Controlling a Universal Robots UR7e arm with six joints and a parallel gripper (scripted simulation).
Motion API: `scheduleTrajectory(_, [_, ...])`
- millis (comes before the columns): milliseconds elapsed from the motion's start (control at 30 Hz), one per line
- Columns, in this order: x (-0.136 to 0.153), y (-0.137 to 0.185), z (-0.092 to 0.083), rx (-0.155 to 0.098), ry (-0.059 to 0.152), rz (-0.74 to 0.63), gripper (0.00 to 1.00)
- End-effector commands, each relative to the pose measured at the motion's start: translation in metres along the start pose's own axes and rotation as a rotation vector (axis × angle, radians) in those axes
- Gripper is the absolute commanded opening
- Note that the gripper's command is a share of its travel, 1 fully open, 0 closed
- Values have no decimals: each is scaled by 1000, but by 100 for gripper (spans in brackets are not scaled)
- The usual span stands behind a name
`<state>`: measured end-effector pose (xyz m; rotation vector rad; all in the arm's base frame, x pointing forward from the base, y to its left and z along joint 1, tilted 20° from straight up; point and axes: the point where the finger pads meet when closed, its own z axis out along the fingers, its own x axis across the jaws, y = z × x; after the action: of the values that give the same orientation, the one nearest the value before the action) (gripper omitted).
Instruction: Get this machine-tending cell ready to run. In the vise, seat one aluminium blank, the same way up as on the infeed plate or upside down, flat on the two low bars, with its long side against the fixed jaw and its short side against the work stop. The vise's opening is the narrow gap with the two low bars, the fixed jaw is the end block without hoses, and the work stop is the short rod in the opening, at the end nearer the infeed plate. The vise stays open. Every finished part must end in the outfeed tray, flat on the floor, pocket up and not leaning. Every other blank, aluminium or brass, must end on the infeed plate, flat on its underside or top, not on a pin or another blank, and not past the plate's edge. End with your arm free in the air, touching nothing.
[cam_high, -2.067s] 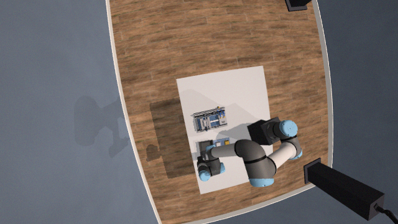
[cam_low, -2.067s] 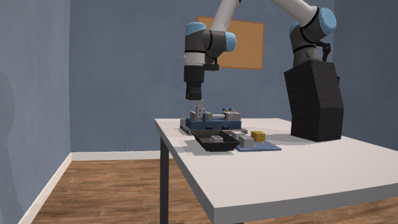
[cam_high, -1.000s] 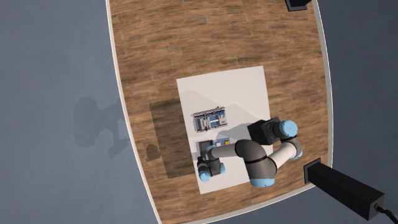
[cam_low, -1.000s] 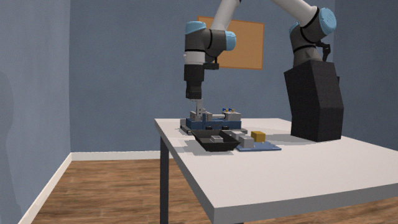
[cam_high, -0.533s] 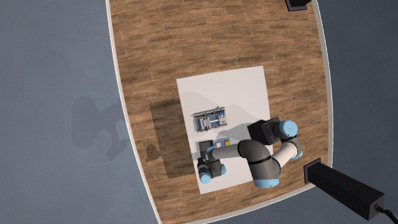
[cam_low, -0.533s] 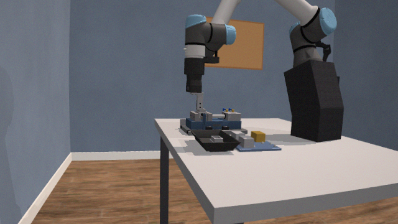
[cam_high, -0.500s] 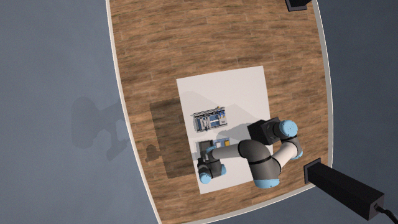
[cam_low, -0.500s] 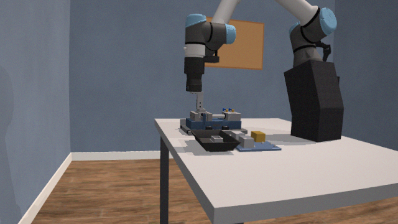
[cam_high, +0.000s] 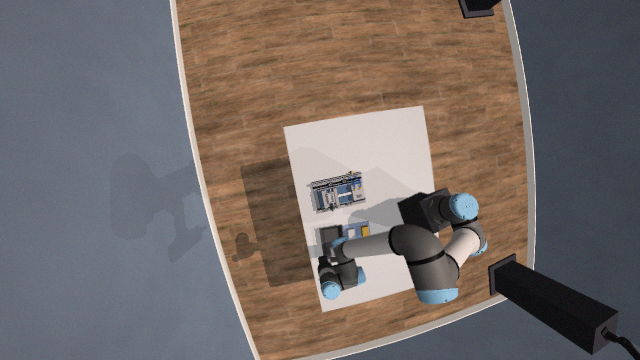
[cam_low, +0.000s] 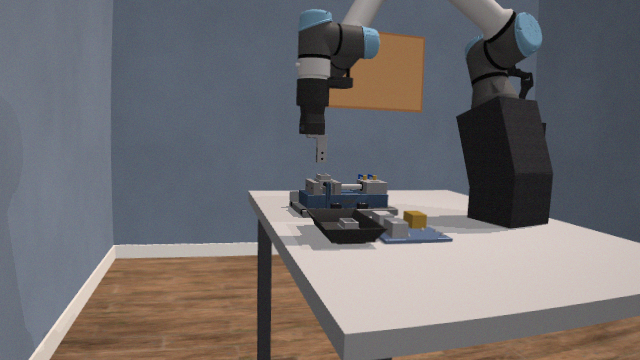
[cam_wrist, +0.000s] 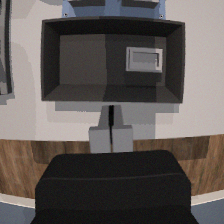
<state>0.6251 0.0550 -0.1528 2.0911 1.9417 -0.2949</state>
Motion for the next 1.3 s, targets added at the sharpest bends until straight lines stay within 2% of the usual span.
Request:
scheduleTrajectory(0, [0,1,-6,-1,0,0,0])
scheduleTrajectory(333, [-3,1,-6,-1,1,0,0])
scheduleTrajectory(433, [-18,2,-6,-1,2,0,0])
scheduleTrajectory(600, [-80,4,-6,0,7,1,0])
scheduleTrajectory(833, [-154,-2,-5,0,9,1,0])
scheduleTrajectory(900, [-154,-2,-5,0,9,1,0])
scheduleTrajectory(967, [-191,-8,-5,-1,8,1,0])
scheduleTrajectory(1267, [-281,-33,-6,-2,1,1,0])
